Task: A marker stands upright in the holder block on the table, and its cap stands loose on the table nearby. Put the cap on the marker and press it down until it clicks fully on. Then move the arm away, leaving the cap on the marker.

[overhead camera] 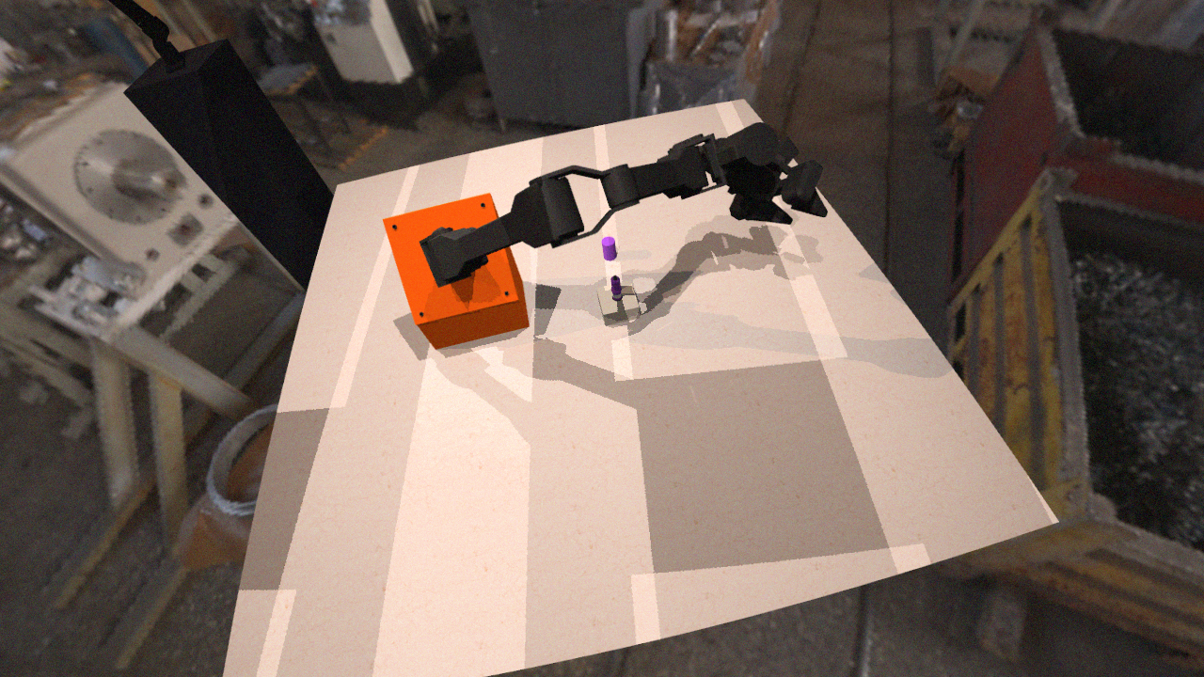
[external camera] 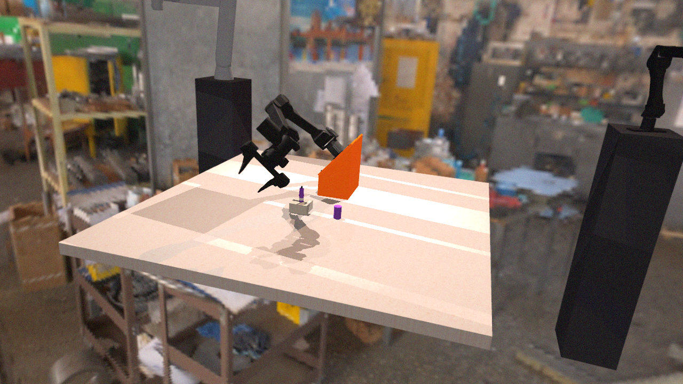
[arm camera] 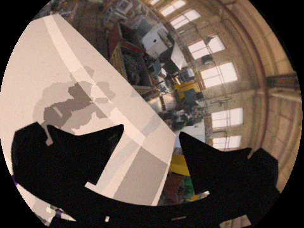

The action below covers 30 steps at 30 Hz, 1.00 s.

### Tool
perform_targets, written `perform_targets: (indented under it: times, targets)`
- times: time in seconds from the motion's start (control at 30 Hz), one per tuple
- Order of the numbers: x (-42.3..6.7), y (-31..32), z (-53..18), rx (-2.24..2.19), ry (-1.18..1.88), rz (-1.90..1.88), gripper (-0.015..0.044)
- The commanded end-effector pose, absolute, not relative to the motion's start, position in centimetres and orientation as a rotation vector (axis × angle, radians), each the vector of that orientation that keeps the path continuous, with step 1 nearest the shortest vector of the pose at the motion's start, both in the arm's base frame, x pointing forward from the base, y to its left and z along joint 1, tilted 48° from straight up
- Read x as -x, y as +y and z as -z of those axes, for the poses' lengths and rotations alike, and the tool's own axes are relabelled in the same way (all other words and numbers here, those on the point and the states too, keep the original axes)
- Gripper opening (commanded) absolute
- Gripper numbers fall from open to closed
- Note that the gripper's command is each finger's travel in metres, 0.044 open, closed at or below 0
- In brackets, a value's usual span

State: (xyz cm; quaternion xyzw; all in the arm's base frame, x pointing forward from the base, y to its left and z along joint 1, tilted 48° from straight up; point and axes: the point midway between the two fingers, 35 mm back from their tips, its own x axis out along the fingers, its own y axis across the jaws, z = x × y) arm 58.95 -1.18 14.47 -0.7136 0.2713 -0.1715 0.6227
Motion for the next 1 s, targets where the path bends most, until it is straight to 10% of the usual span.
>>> perform_targets:
  times: [0.0, 0.17, 0.97]
  targets:
    - [-58.9, -1.1, -14.3, 1.628, 0.624, 0.389, 0.0374]
    - [-57.5, 1.5, -8.9, 1.340, 0.666, 0.302, 0.0251]
    - [-42.9, 6.7, 5.9, 0.340, 1.032, 0.556, 0.0251]
